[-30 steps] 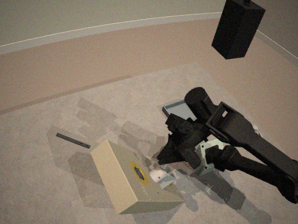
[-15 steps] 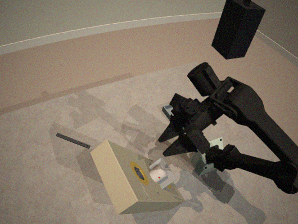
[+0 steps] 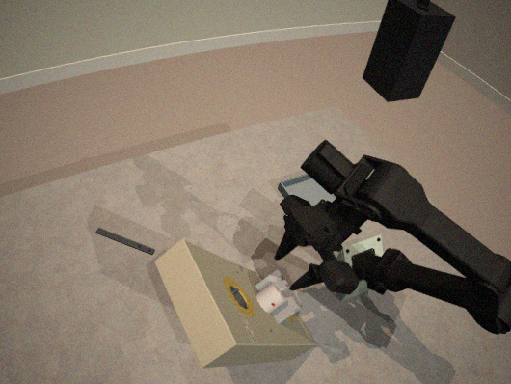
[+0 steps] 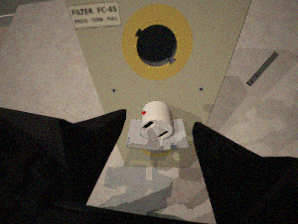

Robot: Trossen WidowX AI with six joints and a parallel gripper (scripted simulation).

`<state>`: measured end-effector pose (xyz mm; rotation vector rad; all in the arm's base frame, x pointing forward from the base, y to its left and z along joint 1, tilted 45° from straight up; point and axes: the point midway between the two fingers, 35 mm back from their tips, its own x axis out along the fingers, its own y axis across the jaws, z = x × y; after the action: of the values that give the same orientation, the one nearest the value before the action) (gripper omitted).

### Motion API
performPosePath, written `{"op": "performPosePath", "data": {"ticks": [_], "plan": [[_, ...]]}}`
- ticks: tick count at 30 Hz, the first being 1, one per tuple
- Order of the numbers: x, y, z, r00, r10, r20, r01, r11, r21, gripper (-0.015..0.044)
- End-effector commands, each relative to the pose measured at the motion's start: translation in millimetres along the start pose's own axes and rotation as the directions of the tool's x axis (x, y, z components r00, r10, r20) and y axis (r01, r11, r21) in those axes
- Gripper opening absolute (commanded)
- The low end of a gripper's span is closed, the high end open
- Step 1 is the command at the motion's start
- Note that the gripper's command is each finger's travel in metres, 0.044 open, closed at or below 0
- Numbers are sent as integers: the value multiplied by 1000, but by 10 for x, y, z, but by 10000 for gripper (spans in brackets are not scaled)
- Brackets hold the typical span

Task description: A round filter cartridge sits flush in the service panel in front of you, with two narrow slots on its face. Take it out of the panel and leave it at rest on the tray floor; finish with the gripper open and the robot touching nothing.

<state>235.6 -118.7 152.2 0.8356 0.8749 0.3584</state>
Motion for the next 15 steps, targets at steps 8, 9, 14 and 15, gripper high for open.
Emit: {"op": "performPosePath", "data": {"ticks": [8, 9, 14, 15], "plan": [[183, -17, -309, 992, -11, -126, -12, 982, -186, 305], [198, -19, -310, 992, -12, -126, -12, 982, -186, 305], [280, -25, -316, 992, -14, -126, -10, 982, -186, 305], [297, -26, -318, 992, -14, -126, -10, 982, -186, 305]]}}
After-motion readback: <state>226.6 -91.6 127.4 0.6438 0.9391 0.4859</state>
